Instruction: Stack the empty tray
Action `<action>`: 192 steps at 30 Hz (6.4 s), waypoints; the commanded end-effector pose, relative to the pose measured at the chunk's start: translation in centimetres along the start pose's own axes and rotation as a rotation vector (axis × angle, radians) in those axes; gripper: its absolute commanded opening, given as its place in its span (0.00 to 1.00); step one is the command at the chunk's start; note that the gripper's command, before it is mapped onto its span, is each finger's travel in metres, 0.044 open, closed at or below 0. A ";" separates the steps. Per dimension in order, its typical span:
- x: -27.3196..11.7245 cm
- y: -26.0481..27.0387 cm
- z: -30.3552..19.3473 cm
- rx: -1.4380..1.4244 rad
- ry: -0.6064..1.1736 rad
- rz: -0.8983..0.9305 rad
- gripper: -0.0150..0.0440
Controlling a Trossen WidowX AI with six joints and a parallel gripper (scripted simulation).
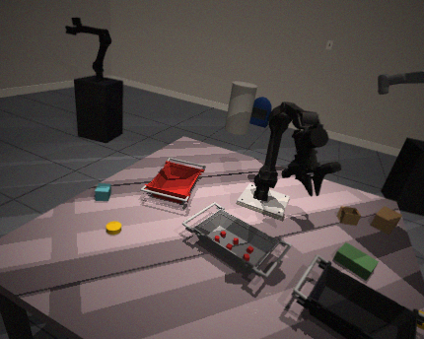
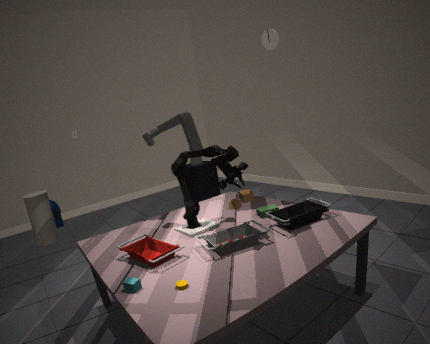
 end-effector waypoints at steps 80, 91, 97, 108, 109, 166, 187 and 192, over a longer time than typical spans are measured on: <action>3.0 -24.7 21.2 -0.220 0.069 -0.575 0.40; 5.0 -23.9 20.9 -0.220 0.070 -0.574 0.40; 2.5 -22.4 21.1 -0.220 0.069 -0.574 0.40; 1.9 -22.1 21.1 -0.220 0.076 -0.569 0.40; 1.9 -22.1 21.1 -0.220 0.076 -0.569 0.40; 14.4 -1.1 15.1 -0.219 0.072 -0.554 0.40; 17.8 -3.1 15.2 -0.219 0.072 -0.554 0.40; 19.1 -4.0 15.1 -0.219 0.072 -0.554 0.40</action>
Point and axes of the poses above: the point midway between the two fingers, 35 mm back from their tips, its own x axis out along the fingers, its own y axis across the jaws, z = x × y, the point moved 4 cm from there along -x, back along the fingers
